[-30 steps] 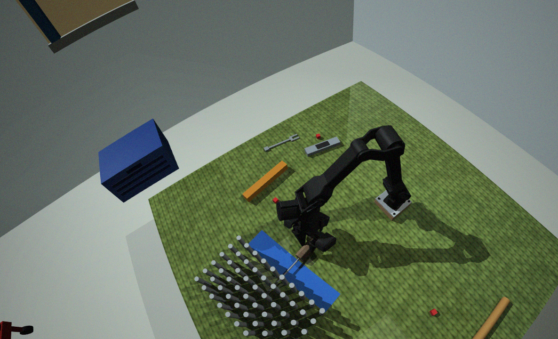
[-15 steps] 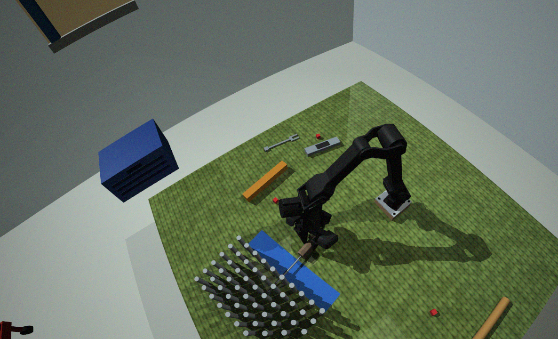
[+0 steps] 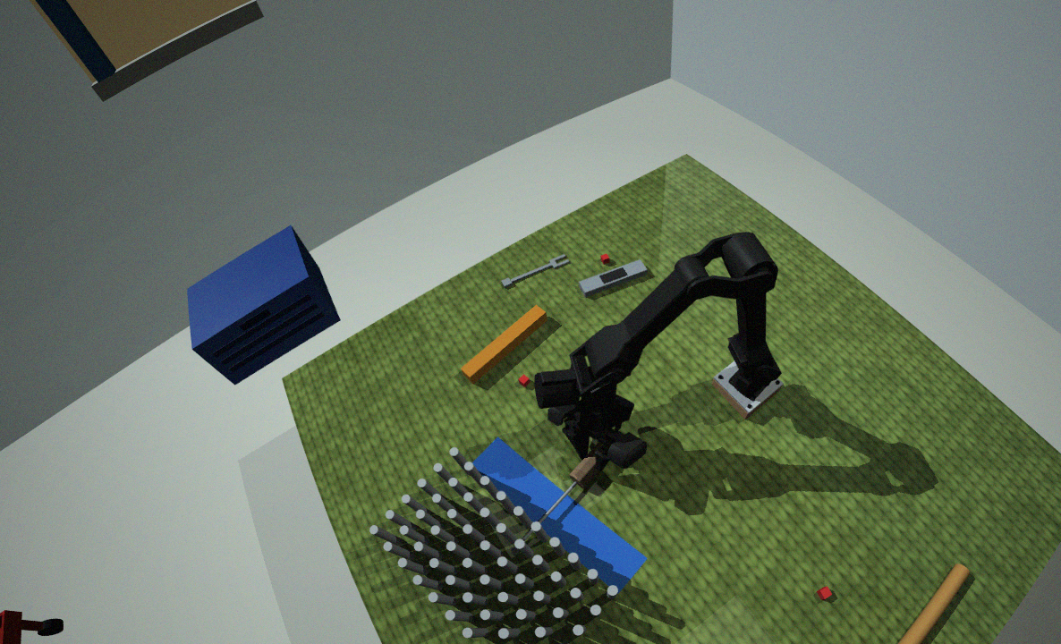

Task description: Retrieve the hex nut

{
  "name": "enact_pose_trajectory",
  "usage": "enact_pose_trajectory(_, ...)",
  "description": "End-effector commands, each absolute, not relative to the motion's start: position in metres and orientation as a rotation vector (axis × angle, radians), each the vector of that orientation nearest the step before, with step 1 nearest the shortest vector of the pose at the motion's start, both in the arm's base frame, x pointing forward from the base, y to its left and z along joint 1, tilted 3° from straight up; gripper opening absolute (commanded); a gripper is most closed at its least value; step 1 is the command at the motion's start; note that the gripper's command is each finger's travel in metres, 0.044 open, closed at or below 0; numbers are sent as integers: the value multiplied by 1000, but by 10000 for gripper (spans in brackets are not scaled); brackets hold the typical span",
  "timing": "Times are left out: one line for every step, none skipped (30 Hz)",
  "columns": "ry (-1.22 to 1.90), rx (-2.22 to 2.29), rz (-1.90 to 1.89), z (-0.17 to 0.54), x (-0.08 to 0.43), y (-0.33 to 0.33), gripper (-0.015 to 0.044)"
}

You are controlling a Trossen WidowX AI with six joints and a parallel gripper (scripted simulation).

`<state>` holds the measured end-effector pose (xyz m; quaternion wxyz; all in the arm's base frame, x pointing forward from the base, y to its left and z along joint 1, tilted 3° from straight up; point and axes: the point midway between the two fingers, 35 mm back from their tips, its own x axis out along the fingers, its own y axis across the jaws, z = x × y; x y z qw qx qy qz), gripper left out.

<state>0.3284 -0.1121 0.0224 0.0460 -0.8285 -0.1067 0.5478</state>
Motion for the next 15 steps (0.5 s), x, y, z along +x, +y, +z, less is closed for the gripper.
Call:
enact_pose_trajectory(-329,-2526,1676,23,323,-111,0)
enact_pose_trajectory(-329,-2526,1677,23,322,-111,0)
enact_pose_trajectory(-329,-2526,1677,23,321,-112,0)
enact_pose_trajectory(-328,-2526,1677,23,320,-112,0)
enact_pose_trajectory(-328,-2526,1677,23,320,-112,0)
enact_pose_trajectory(-328,-2526,1678,23,319,-112,0)
enact_pose_trajectory(-328,-2526,1678,23,318,-112,0)
enact_pose_trajectory(-328,-2526,1678,23,317,-112,0)
enact_pose_trajectory(-327,-2526,1678,23,317,-112,0)
enact_pose_trajectory(-327,-2527,1679,23,316,-112,0)
enact_pose_trajectory(-327,-2527,1679,23,315,-112,0)
enact_pose_trajectory(-327,-2527,1679,23,314,-112,0)
enact_pose_trajectory(-327,-2527,1679,23,314,-113,0)
enact_pose_trajectory(-326,-2527,1680,23,313,-113,0)
enact_pose_trajectory(-326,-2527,1680,23,312,-113,0)
